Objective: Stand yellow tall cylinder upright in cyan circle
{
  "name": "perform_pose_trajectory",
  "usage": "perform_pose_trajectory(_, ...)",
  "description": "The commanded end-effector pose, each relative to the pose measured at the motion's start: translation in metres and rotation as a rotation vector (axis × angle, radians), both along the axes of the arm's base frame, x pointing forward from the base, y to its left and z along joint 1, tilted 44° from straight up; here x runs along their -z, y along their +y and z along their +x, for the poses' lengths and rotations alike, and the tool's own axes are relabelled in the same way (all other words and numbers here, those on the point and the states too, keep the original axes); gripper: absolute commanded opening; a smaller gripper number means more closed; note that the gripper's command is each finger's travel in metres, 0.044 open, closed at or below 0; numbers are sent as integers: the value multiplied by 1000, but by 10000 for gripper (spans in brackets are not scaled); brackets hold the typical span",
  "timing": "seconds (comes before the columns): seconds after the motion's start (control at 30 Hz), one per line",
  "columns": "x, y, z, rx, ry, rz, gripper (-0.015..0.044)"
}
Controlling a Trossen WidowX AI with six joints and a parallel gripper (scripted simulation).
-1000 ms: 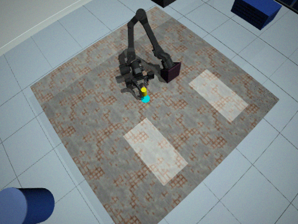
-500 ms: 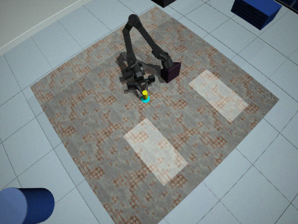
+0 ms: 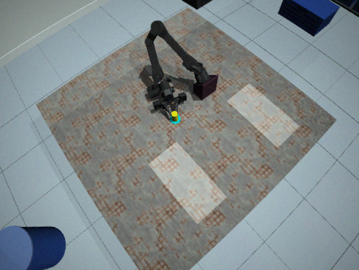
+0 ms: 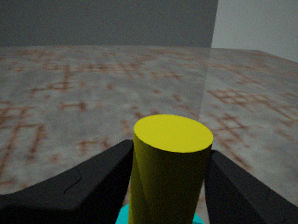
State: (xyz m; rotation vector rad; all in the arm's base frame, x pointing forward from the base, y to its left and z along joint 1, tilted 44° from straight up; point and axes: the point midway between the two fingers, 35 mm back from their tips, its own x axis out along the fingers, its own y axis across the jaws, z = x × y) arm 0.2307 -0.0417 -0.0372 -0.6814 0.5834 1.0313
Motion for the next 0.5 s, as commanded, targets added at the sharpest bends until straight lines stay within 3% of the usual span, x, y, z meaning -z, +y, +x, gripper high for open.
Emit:
perform_pose_trajectory(0.0,0,-1,1,-3,-5,-4,105)
perform_pose_trajectory(0.37,0,-1,1,-3,-5,-4,394)
perform_pose_trajectory(0.47,0,-1,1,-3,-5,-4,400)
